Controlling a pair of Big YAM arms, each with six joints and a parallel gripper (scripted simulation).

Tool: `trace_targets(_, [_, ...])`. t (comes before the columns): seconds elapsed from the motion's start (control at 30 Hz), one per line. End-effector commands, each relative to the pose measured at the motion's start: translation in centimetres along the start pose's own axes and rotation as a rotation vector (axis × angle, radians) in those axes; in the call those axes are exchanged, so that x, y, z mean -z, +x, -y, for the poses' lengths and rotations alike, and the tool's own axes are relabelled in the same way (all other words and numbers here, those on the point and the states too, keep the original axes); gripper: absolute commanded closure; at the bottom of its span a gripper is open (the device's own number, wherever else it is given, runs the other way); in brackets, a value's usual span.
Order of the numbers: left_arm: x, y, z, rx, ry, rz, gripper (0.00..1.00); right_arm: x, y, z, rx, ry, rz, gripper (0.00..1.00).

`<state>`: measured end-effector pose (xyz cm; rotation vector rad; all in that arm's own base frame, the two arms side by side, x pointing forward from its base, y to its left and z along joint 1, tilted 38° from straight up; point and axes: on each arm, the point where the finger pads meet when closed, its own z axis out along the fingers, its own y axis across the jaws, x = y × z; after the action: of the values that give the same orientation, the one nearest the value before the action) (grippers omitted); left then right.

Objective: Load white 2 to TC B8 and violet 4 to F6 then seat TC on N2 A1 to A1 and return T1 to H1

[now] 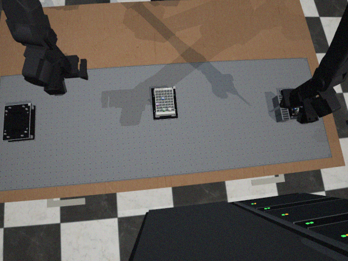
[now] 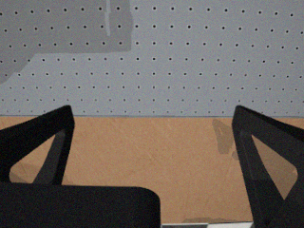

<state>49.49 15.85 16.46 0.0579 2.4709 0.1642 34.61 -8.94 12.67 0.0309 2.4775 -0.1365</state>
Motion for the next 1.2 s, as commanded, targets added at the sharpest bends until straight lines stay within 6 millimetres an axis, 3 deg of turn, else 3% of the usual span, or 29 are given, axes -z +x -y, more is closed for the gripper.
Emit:
trace_targets(0.0, [0.0, -0.8, -1.8, 0.001, -0.009, -0.003, 0.93, 0.4, -0.9, 0.2, -0.002, 0.006, 0.017, 0.00])
trace_targets(1.17, [0.2, -1.5, -7.1, 0.001, -0.010, -0.001, 0.93, 0.4, -0.9, 0.2, -0.002, 0.006, 0.017, 0.00])
